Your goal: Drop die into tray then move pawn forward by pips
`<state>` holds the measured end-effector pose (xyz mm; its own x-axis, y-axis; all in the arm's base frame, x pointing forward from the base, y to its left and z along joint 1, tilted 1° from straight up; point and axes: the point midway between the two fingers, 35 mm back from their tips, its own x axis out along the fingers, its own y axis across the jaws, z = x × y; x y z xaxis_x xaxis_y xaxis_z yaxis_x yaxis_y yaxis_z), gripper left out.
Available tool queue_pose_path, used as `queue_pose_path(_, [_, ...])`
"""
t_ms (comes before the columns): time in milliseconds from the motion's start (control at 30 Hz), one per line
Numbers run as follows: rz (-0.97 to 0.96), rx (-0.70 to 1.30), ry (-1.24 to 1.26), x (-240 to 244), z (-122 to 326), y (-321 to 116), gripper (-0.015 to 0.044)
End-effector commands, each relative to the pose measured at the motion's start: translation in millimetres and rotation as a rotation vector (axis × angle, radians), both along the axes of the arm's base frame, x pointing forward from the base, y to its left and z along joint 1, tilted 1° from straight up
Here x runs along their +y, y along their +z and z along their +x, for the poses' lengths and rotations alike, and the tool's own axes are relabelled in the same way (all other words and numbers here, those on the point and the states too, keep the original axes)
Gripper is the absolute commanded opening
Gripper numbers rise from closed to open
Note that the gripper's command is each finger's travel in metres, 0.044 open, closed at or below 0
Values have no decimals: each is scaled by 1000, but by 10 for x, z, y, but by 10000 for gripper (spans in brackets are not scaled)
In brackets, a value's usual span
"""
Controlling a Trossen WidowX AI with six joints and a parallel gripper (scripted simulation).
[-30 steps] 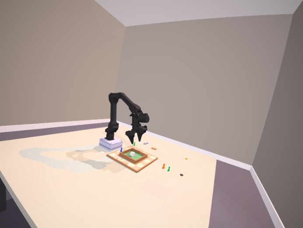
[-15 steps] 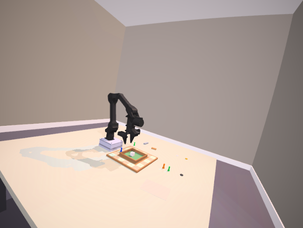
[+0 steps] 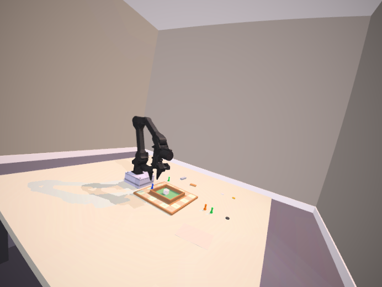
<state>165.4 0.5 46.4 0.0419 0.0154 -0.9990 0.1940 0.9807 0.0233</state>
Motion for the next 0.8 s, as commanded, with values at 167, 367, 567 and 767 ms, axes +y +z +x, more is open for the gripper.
queue_pose_path(167, [-2, 18, -4, 0, -31, -140, 200])
queue_pose_path(367, [-2, 18, -4, 3, -22, -238, 200])
queue_pose_path(567, [-2, 18, -4, 5, -18, -334, 200])
queue_pose_path(767, [-2, 18, -4, 7, -20, -429, 200])
